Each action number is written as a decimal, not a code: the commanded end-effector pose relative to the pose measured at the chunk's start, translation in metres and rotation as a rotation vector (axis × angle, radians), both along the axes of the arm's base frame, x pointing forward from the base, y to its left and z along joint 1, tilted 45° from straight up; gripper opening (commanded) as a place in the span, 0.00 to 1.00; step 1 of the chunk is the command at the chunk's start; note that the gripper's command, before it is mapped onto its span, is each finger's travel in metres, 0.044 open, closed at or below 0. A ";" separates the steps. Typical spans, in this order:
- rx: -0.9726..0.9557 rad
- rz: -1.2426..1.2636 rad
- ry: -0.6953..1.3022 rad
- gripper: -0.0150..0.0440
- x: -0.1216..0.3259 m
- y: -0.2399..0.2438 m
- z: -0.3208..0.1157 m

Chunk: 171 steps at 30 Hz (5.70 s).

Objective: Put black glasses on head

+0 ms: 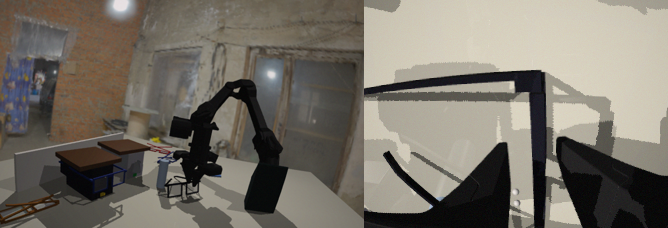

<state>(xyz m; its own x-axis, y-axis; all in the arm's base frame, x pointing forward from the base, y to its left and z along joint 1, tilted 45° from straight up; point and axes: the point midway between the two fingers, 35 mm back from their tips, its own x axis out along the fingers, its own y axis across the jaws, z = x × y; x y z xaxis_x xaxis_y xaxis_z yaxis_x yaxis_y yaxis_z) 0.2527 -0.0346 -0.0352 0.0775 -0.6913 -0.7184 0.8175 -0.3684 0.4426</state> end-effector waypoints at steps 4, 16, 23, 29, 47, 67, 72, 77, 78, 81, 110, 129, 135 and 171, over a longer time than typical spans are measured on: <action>-0.008 0.003 0.014 0.46 -0.004 -0.007 -0.007; -0.005 -0.001 0.014 0.41 -0.003 -0.008 -0.006; -0.005 -0.001 0.014 0.33 -0.003 -0.008 -0.006; -0.005 -0.001 0.014 0.27 -0.003 -0.008 -0.006; 0.003 0.003 0.015 0.25 -0.002 0.042 0.038; 0.030 0.004 0.021 0.25 0.017 0.037 0.094; 0.042 0.006 0.021 0.25 0.026 0.015 0.115; 0.046 0.008 0.018 0.25 0.031 -0.008 0.137; 0.046 0.008 0.017 0.25 0.032 -0.013 0.141; 0.044 0.009 0.015 0.25 0.032 -0.027 0.155; -0.015 0.002 0.010 0.25 0.008 -0.129 0.223; -0.020 0.002 0.009 0.25 0.002 -0.156 0.199; -0.020 0.002 0.010 0.25 -0.001 -0.156 0.199; -0.021 0.002 0.011 0.25 -0.023 -0.162 0.202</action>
<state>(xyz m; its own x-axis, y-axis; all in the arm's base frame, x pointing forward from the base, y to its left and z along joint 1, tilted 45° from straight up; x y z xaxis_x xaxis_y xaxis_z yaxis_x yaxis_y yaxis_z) 0.2333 -0.1960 0.1678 0.0748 -0.7066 -0.7037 0.8198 -0.3582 0.4469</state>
